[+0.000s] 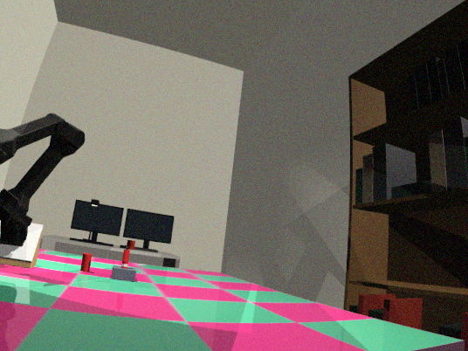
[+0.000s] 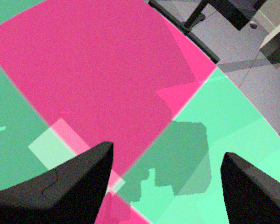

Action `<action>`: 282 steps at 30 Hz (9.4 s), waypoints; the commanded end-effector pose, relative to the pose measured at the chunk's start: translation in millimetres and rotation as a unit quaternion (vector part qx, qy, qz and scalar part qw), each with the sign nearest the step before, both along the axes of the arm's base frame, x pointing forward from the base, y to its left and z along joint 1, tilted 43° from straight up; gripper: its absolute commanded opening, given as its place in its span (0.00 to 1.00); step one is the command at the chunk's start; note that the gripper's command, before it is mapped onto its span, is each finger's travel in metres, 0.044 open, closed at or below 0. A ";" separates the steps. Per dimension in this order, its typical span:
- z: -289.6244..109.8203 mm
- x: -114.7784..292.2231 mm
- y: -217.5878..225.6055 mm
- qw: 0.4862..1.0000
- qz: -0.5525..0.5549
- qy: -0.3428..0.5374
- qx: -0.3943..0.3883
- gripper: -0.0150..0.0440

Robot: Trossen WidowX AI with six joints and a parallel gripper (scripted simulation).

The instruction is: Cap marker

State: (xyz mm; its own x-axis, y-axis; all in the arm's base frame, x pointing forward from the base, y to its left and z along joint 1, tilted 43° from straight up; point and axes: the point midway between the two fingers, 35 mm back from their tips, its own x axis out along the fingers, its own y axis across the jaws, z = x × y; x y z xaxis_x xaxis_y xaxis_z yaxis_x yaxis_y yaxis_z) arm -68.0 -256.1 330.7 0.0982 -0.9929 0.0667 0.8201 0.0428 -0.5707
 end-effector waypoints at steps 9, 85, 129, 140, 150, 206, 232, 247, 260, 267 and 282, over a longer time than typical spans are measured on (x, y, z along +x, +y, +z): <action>-49.2 119.2 -51.5 0.959 0.173 -0.139 0.176 0.67; -352.2 292.7 307.2 0.780 0.141 0.494 0.357 0.67; -385.1 289.7 276.7 0.781 0.141 0.494 0.356 0.34; -364.2 292.8 297.8 0.780 0.142 0.494 0.357 0.25; -342.3 292.4 316.9 0.780 0.141 0.494 0.357 0.25; -246.4 401.3 293.4 0.782 0.141 0.493 0.355 0.25; -272.0 402.0 270.4 0.782 0.142 0.492 0.355 0.25; -288.9 400.5 254.4 0.782 0.141 0.492 0.355 0.25; -292.5 399.9 250.7 0.782 0.141 0.492 0.355 0.25; -292.1 400.5 251.3 0.783 0.141 0.490 0.357 0.48; -285.2 401.9 258.3 0.783 0.141 0.490 0.358 1.00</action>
